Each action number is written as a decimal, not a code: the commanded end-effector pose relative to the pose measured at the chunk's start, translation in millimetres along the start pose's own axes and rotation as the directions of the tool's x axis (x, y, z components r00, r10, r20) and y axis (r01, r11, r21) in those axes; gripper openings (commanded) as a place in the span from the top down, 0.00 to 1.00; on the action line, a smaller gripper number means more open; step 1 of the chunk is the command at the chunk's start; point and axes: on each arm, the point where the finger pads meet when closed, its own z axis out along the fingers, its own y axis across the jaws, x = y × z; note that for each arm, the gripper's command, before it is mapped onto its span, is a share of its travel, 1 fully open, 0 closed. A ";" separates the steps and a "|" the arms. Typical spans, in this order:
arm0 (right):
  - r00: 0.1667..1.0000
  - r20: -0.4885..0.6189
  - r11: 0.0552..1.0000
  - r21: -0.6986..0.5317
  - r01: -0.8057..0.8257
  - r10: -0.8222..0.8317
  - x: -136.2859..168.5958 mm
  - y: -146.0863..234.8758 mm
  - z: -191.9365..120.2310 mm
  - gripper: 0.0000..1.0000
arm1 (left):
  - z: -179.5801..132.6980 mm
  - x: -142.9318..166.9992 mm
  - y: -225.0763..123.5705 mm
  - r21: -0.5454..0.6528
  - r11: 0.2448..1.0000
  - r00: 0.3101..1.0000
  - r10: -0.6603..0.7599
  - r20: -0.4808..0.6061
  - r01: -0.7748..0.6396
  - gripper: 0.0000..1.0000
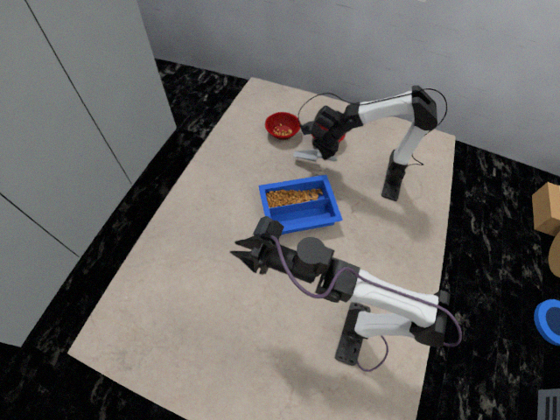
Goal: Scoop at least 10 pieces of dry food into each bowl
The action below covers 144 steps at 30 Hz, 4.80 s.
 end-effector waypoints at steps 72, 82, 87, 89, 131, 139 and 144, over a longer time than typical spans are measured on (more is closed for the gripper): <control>1.000 -0.016 1.000 -0.012 0.011 -0.011 -13.1 2.9 -25.3 0.65 | 0.2 -26.1 0.1 0.002 1.000 0.998 -0.008 0.068 0.008 0.73; 0.999 -0.030 1.000 -0.011 0.011 -0.011 -11.3 2.9 -32.4 0.65 | 0.2 -26.1 0.1 0.002 1.000 0.998 -0.008 0.068 0.008 0.73; 1.000 0.011 1.000 -0.011 0.011 -0.011 -24.2 2.8 -39.1 0.65 | 0.2 -26.1 0.1 0.002 1.000 0.998 -0.008 0.068 0.008 0.73; 1.000 0.009 1.000 -0.011 0.011 -0.011 -25.8 2.8 -38.1 0.65 | 0.2 -26.1 0.1 0.002 1.000 0.998 -0.008 0.068 0.008 0.73; 0.495 0.869 0.995 0.045 -0.089 0.005 -190.0 -39.5 -215.9 0.65 | 3.2 6.1 8.3 -0.029 1.000 1.000 0.006 -0.002 -0.006 0.73; 0.417 0.909 0.995 0.044 -0.087 -0.004 -195.2 -40.2 -241.2 0.65 | -3.9 -5.2 6.9 -0.026 1.000 1.000 0.007 0.029 -0.006 0.73; 0.366 0.931 0.995 0.046 -0.090 -0.010 -201.8 -40.6 -269.2 0.65 | -0.3 -18.4 5.2 -0.020 1.000 0.999 0.007 0.051 -0.006 0.73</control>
